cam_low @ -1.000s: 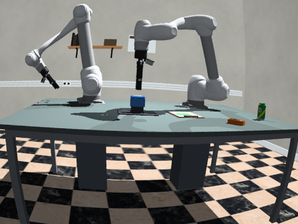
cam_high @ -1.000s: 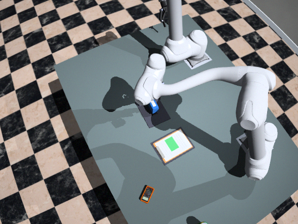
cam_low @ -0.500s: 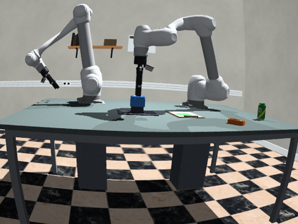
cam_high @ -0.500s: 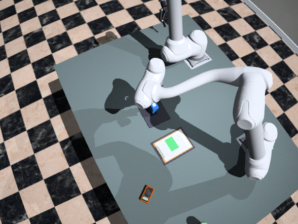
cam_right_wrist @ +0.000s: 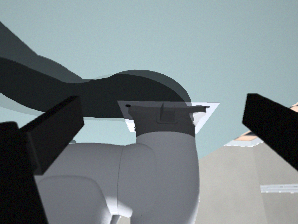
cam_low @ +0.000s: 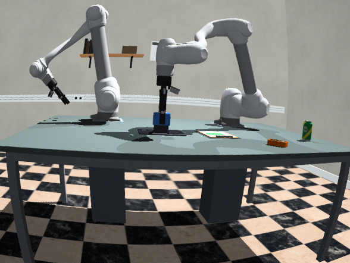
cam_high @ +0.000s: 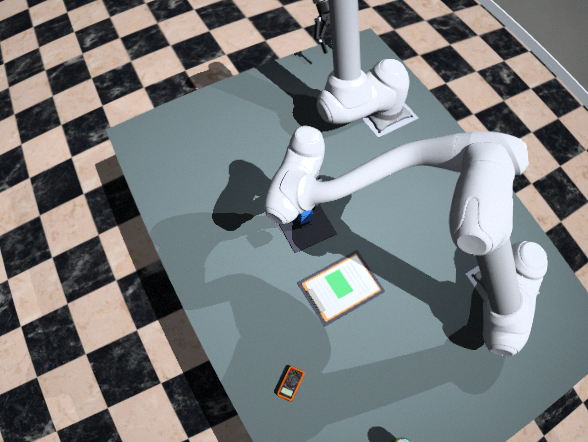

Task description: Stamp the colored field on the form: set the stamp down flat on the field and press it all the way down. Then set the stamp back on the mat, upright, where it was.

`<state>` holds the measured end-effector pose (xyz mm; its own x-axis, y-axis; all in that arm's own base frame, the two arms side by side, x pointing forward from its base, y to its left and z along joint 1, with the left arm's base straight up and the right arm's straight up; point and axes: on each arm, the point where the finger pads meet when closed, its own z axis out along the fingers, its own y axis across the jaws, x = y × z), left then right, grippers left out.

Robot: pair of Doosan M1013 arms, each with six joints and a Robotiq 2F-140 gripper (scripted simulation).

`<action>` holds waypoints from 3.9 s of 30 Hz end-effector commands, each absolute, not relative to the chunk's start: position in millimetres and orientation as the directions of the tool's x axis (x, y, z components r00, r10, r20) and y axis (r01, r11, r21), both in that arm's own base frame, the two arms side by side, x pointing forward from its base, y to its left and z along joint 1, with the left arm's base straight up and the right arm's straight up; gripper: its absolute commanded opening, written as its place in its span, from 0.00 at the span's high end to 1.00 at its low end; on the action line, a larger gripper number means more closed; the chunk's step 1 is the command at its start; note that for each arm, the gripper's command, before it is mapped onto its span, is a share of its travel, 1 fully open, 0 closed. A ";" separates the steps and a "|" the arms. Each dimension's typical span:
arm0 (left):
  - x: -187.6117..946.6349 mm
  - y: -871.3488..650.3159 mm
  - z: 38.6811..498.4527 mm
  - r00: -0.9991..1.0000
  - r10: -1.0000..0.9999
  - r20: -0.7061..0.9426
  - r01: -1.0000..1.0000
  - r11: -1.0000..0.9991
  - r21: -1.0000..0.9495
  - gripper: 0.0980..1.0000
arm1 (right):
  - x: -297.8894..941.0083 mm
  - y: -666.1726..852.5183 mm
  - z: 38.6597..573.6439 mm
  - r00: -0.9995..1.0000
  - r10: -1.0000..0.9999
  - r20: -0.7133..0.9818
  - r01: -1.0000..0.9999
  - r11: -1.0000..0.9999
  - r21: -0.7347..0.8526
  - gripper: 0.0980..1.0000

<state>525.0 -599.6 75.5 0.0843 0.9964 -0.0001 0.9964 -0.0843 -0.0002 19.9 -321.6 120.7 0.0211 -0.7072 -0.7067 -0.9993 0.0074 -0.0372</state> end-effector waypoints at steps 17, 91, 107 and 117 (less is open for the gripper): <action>525.4 -599.8 69.5 0.084 0.996 -0.001 0.996 -0.084 0.001 0.50 | 20.0 -321.8 121.0 0.021 -0.708 -0.706 -0.999 0.007 -0.038 0.00; 525.9 -597.9 109.6 0.084 0.996 -0.001 0.996 -0.084 0.001 0.84 | 20.0 -321.8 121.0 0.021 -0.708 -0.706 -0.999 0.007 -0.038 0.00; 537.9 -550.7 111.7 0.067 0.998 -0.001 0.998 -0.067 0.001 0.84 | 20.0 -321.8 121.0 0.021 -0.708 -0.706 -0.999 0.007 -0.038 0.00; 547.3 -494.0 113.1 0.048 0.999 -0.001 0.999 -0.048 0.001 0.84 | 20.0 -321.8 121.0 0.021 -0.708 -0.706 -0.999 0.007 -0.038 0.00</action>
